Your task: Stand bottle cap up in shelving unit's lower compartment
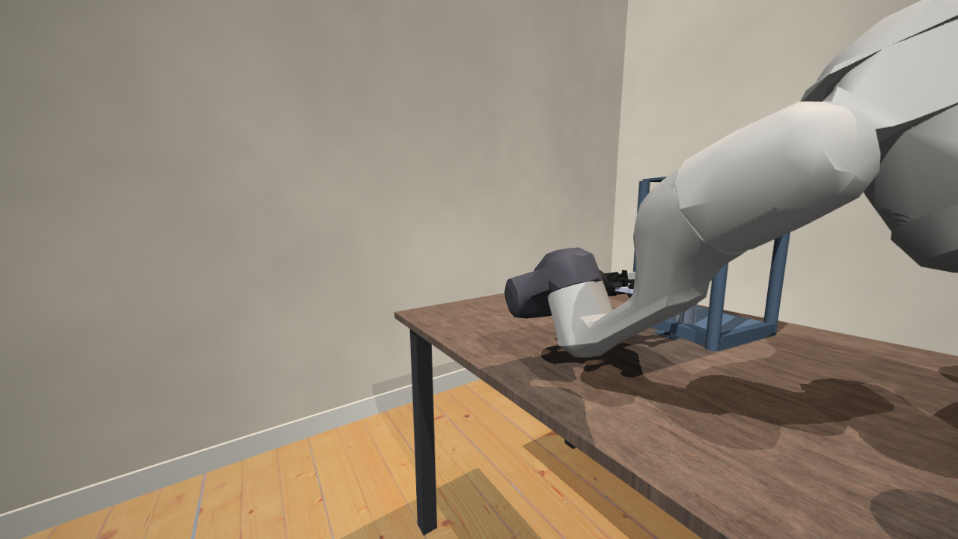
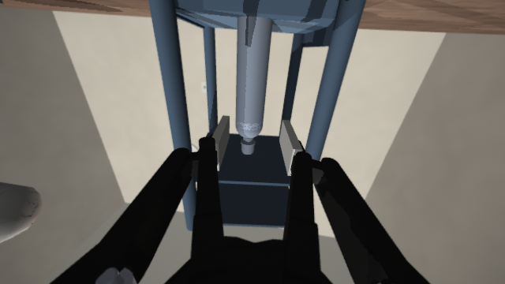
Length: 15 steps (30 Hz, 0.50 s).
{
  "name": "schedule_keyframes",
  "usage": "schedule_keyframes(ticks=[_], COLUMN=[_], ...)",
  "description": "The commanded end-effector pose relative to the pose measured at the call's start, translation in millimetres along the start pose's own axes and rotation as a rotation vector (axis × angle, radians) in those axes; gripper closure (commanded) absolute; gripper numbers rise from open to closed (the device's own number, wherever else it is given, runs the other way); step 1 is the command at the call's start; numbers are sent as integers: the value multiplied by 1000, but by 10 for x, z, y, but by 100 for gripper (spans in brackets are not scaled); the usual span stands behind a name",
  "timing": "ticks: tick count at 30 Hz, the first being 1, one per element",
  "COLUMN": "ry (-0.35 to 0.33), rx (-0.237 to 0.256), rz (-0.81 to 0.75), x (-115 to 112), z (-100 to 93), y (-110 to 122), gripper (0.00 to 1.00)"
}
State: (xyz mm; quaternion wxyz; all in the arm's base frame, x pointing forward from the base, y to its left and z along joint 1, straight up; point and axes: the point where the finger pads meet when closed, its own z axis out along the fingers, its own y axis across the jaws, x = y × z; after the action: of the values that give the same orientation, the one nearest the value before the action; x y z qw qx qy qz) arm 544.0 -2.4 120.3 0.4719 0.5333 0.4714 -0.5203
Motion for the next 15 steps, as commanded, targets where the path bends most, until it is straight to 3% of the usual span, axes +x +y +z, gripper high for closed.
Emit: schedule_keyframes(ticks=[1, 15], ry=[-9, -9], rx=[20, 20], rz=[-8, -8], x=[-9, -9], z=[-44, -134], y=[-54, -52], gripper=[60, 60])
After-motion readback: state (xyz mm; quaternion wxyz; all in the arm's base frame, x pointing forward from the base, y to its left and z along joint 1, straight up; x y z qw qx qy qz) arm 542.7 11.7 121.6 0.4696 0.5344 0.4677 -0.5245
